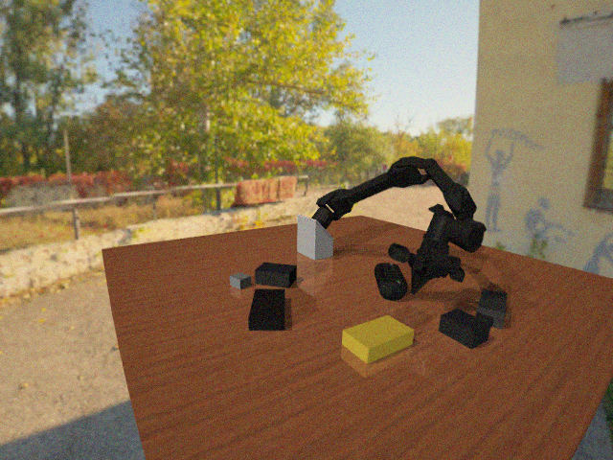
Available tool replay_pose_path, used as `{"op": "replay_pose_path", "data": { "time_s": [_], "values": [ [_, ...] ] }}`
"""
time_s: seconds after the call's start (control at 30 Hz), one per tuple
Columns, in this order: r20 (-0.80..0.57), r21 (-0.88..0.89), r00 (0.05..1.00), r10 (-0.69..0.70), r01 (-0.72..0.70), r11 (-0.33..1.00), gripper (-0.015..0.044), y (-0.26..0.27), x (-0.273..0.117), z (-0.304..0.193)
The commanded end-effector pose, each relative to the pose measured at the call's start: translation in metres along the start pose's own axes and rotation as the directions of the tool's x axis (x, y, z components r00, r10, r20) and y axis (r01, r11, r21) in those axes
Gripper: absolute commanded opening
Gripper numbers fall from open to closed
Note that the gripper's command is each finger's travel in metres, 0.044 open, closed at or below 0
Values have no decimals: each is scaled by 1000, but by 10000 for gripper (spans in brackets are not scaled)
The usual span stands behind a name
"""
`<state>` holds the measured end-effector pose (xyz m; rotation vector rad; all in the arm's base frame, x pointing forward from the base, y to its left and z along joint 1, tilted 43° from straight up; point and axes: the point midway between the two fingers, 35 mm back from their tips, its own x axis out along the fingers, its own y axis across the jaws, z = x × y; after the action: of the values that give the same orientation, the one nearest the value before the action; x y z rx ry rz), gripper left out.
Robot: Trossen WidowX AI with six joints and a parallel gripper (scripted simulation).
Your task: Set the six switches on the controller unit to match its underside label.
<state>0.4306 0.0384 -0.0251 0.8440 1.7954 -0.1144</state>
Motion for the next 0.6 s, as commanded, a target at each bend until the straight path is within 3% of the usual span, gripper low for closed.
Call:
{"op": "replay_pose_path", "data": {
  "time_s": [0.0, 0.57],
  "values": [
    [-8, 7, 1000, 1, -1, 1000, 0, 1, 7, -2],
    [-8, 7, 1000, 0, 0, 1000, 0, -4, 9, -1]
  ]
}}
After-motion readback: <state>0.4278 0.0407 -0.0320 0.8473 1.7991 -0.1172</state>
